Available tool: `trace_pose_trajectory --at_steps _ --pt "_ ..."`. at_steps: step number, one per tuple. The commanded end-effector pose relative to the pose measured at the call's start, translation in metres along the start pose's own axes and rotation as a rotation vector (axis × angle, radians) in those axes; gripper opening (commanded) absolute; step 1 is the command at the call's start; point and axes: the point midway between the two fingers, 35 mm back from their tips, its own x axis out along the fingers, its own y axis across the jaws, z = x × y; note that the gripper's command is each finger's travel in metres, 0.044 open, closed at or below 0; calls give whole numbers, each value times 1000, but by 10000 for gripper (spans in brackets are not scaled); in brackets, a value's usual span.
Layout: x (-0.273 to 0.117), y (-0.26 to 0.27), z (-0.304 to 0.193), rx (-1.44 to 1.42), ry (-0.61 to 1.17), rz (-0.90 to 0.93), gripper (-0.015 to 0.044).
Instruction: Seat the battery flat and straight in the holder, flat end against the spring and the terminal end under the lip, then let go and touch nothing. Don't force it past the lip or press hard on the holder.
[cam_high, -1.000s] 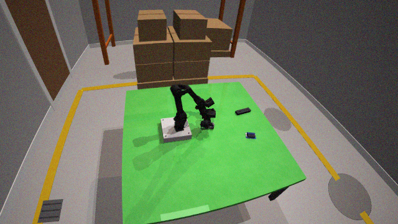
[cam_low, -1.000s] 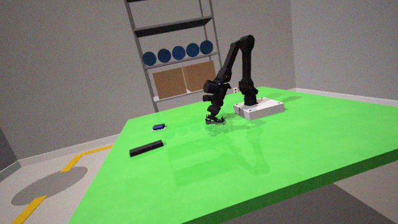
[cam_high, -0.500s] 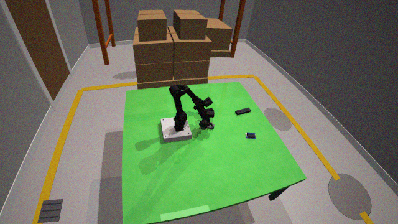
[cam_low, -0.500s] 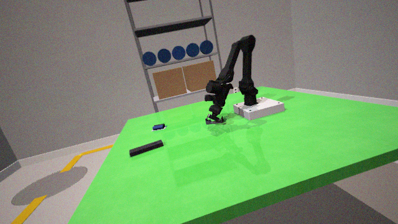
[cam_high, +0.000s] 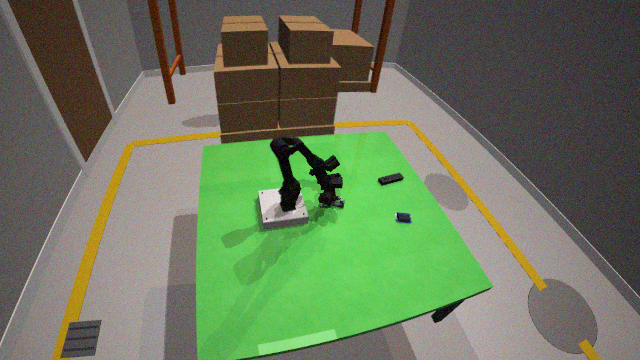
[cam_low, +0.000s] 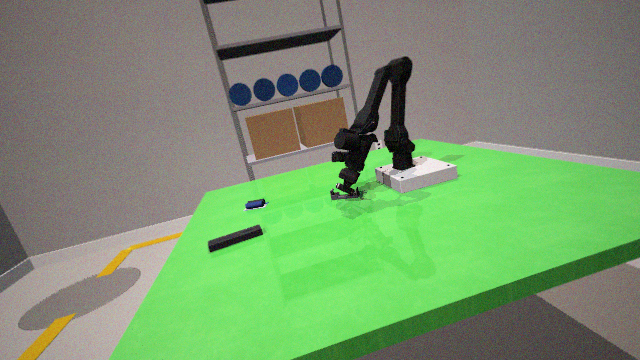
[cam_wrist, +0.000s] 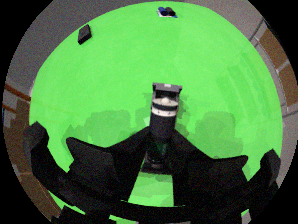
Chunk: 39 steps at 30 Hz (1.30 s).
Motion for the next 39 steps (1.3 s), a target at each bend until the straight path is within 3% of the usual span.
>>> trace_pose_trajectory --at_steps 1,39 --pt "1 -1 -4 -7 37 -7 73" --pt "13 -1 3 -28 330 -43 73"
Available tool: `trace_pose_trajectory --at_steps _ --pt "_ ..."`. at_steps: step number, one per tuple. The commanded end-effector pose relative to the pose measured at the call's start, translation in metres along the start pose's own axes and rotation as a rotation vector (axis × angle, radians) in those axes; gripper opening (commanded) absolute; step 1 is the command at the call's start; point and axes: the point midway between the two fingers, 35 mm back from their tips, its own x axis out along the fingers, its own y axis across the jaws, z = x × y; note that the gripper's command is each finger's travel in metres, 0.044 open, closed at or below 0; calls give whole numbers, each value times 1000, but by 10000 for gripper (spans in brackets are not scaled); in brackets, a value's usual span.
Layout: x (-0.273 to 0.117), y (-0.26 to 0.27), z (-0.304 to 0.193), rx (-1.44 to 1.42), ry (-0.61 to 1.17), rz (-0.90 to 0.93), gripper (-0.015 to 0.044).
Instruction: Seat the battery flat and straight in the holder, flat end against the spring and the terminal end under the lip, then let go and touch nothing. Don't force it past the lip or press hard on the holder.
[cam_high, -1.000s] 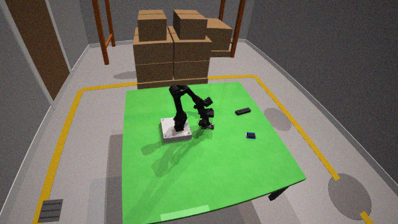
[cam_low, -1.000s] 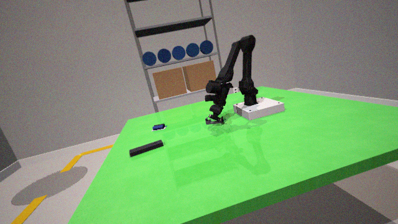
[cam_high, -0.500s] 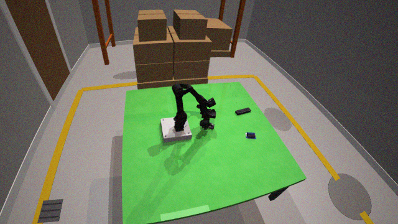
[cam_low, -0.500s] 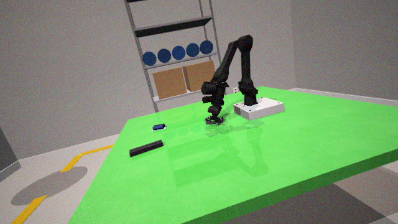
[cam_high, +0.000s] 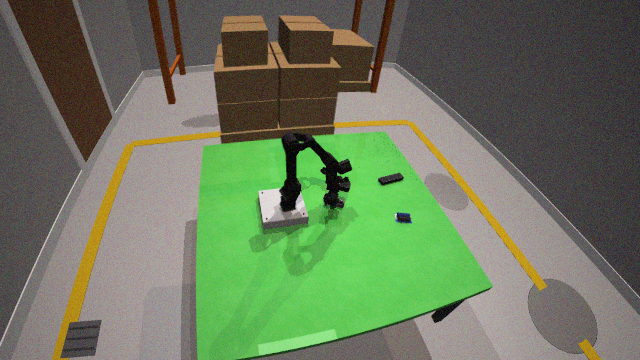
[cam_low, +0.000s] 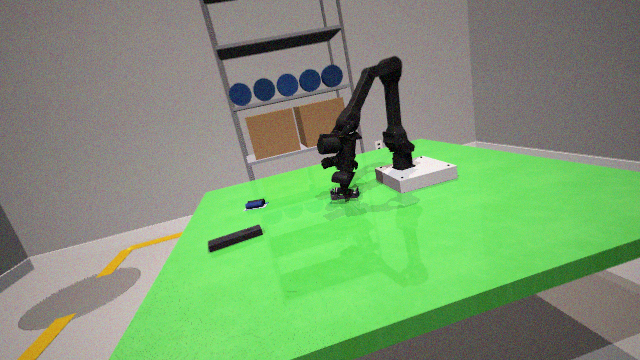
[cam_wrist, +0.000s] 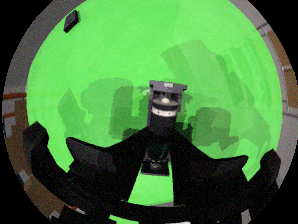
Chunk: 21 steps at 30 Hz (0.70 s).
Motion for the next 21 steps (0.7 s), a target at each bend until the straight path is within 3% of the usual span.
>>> trace_pose_trajectory --at_steps 1,21 --pt "3 -1 -5 -11 59 -4 73" --pt "6 -1 -2 -5 212 -8 73"
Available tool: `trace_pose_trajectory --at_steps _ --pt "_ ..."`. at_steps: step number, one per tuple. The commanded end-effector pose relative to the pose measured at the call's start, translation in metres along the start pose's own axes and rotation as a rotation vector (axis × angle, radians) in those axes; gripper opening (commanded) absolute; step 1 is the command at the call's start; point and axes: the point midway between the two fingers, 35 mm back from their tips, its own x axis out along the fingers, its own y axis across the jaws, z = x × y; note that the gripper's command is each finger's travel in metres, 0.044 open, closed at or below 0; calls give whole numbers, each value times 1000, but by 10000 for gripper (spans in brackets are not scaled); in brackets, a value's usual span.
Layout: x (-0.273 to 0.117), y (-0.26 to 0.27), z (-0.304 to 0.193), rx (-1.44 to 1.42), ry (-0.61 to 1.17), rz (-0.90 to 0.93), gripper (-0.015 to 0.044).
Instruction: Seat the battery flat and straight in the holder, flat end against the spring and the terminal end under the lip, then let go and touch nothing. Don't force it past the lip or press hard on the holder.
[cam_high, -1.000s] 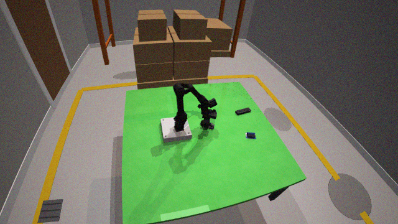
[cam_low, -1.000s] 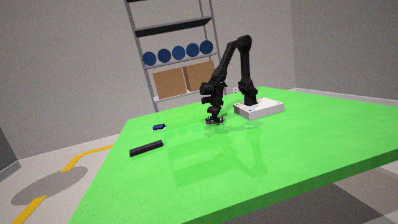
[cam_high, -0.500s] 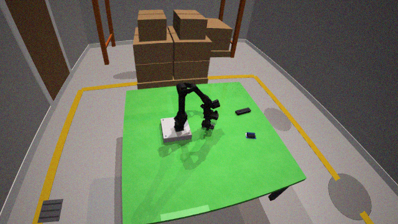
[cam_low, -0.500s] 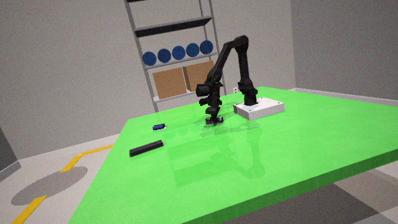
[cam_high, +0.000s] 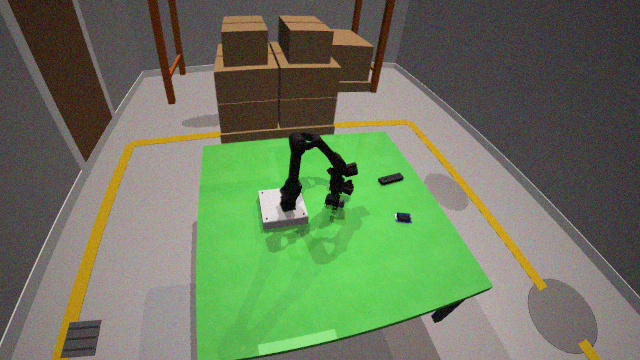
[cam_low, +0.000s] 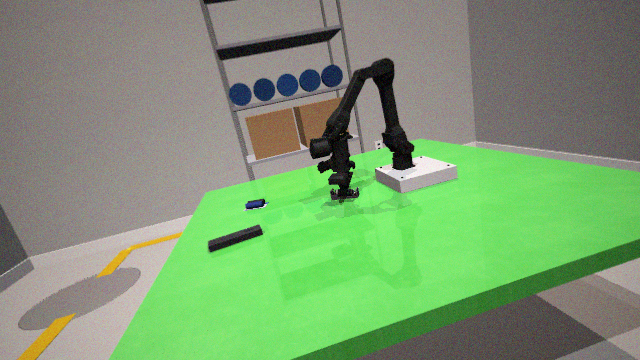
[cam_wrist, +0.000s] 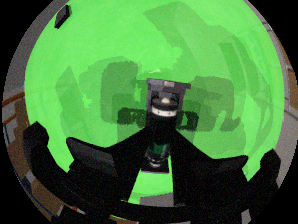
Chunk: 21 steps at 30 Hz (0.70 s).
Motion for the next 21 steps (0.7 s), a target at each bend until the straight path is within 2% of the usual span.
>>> trace_pose_trajectory --at_steps 1,21 --pt "2 0 -4 -6 54 -1 73" --pt "3 0 6 -2 106 -3 73"
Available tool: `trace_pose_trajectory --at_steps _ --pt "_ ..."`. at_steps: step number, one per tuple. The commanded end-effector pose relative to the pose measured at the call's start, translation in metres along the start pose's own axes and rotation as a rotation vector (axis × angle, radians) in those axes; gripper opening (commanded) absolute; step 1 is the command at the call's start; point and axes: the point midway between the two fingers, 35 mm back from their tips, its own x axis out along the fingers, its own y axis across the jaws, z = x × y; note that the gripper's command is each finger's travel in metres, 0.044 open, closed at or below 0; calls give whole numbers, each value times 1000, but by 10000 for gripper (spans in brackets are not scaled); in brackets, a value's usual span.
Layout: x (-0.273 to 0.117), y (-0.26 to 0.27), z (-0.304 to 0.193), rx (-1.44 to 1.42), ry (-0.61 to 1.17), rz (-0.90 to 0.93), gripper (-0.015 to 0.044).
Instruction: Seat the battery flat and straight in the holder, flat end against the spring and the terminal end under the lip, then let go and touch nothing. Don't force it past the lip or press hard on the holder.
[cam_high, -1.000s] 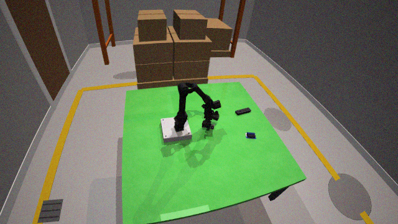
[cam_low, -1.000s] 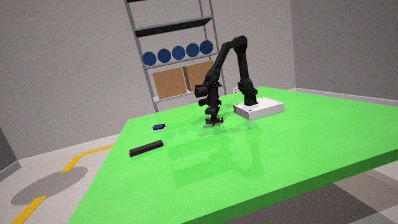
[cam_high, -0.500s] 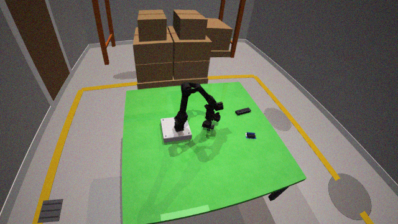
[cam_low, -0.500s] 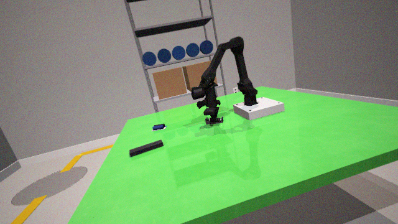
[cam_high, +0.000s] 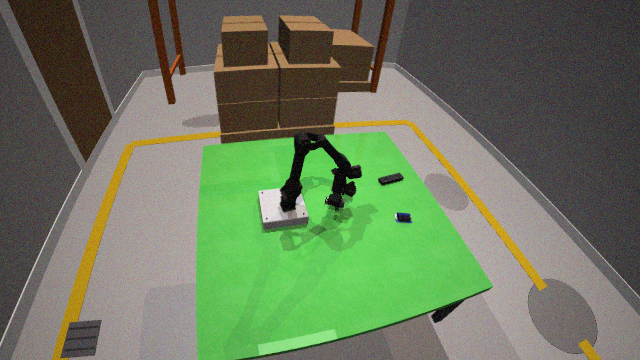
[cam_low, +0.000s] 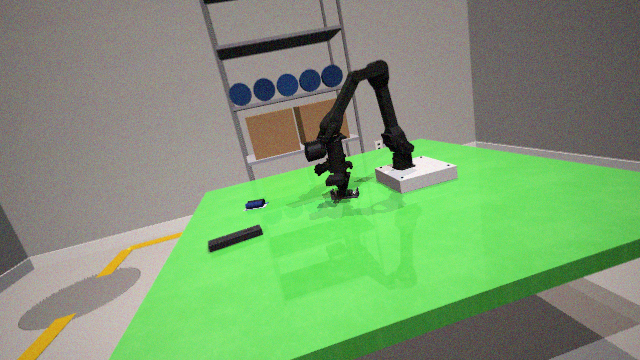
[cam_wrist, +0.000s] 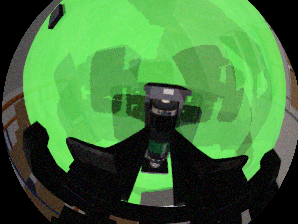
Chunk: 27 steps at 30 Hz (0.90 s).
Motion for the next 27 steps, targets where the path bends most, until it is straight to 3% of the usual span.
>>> trace_pose_trajectory --at_steps 1,27 --pt "1 0 1 -5 17 1 73" --pt "0 1 9 -5 28 -3 73"
